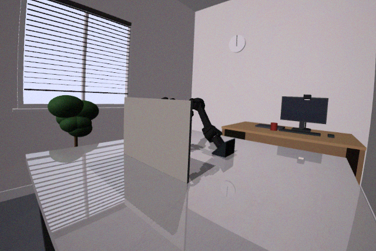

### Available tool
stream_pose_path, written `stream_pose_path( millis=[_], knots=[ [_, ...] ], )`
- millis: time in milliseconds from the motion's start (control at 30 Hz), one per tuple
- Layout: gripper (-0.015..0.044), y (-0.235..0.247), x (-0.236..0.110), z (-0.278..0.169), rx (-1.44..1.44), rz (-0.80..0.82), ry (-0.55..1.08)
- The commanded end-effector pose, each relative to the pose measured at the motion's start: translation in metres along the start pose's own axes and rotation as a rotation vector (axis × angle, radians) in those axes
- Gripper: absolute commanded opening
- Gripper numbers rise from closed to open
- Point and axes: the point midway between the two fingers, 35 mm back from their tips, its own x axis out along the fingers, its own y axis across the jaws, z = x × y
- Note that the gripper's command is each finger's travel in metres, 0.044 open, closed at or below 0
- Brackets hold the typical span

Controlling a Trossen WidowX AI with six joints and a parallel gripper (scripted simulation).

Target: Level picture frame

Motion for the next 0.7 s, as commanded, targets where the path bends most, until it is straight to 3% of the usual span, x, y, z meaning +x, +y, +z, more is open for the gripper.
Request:
stream_pose_path(
  millis=[0, 667],
  knots=[
    [0.0000, 0.0009, 0.0000, -0.0007, 0.004, 0.009, 0.003],
    [0.0000, -0.0055, 0.0001, 0.0005, 0.004, 0.009, 0.003]
  ],
)
